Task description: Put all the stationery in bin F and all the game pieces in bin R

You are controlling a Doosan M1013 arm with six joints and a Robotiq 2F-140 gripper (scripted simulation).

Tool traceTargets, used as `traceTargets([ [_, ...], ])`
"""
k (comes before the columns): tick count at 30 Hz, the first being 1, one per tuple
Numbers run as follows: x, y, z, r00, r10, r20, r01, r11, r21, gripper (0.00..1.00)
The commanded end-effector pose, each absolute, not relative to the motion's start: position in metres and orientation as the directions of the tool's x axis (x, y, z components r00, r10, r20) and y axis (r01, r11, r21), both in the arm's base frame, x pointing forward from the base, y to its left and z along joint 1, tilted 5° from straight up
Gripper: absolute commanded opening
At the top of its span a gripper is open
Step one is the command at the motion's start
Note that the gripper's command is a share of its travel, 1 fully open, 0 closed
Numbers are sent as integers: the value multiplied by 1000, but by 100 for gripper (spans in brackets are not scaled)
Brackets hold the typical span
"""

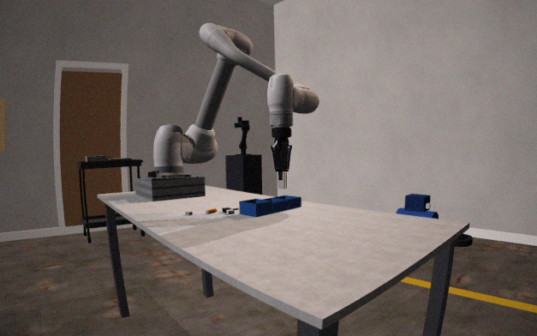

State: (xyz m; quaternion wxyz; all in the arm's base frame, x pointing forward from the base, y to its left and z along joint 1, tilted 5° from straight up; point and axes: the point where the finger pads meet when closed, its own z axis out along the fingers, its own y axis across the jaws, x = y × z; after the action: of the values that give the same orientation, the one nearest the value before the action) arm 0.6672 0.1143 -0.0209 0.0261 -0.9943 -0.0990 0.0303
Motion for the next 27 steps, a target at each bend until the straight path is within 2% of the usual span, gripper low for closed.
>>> traceTargets([
  [1, 667, 128, -20, 979, 198, -55, 195, -979, -58, 5],
  [27, 664, 130, -71, 979, 198, -55, 195, -979, -58, 5],
])
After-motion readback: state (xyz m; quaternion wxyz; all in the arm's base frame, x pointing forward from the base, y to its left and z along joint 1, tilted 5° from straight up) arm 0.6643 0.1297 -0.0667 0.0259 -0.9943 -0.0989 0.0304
